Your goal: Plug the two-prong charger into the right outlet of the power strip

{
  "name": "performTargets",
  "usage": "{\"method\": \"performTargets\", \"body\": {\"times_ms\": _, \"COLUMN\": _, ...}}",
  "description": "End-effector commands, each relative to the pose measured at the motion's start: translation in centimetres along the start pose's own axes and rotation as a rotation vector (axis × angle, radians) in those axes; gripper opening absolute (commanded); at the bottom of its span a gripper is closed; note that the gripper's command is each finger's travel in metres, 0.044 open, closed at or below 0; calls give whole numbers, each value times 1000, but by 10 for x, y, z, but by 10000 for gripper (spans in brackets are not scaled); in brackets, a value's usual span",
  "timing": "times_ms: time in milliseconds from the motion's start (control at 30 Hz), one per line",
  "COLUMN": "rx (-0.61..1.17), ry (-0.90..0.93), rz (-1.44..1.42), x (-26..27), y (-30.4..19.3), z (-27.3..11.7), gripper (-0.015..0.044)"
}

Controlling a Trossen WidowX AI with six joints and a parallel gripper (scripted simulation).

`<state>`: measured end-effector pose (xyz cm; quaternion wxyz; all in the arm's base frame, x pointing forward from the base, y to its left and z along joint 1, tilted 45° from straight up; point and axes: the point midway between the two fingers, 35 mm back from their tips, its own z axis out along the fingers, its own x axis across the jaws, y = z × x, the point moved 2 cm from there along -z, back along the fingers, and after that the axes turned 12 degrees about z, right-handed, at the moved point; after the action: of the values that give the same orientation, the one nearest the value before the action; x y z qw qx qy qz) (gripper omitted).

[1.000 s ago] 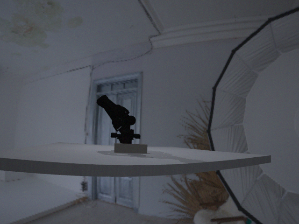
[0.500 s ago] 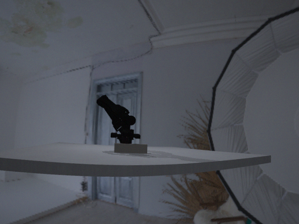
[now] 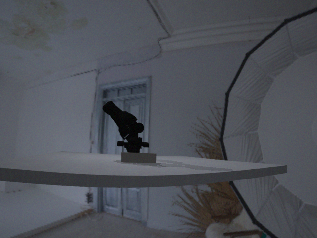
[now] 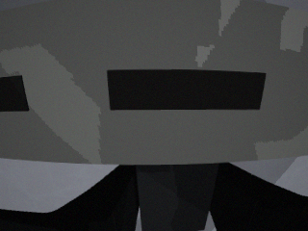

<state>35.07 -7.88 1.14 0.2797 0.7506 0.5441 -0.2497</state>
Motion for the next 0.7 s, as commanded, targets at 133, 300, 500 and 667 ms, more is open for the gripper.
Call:
{"method": "performTargets", "body": {"times_ms": 133, "rx": -21, "ry": 5, "rz": 15, "x": 0, "y": 7, "z": -1, "gripper": 0}}
{"method": "performTargets", "body": {"times_ms": 300, "rx": -21, "ry": 5, "rz": 15, "x": 0, "y": 7, "z": -1, "gripper": 0}}
{"method": "performTargets", "body": {"times_ms": 500, "rx": 1, "ry": 0, "rz": -1, "x": 0, "y": 0, "z": 0, "gripper": 0}}
{"method": "performTargets", "body": {"times_ms": 667, "rx": 1, "ry": 0, "rz": -1, "x": 0, "y": 0, "z": 0, "gripper": 26}}
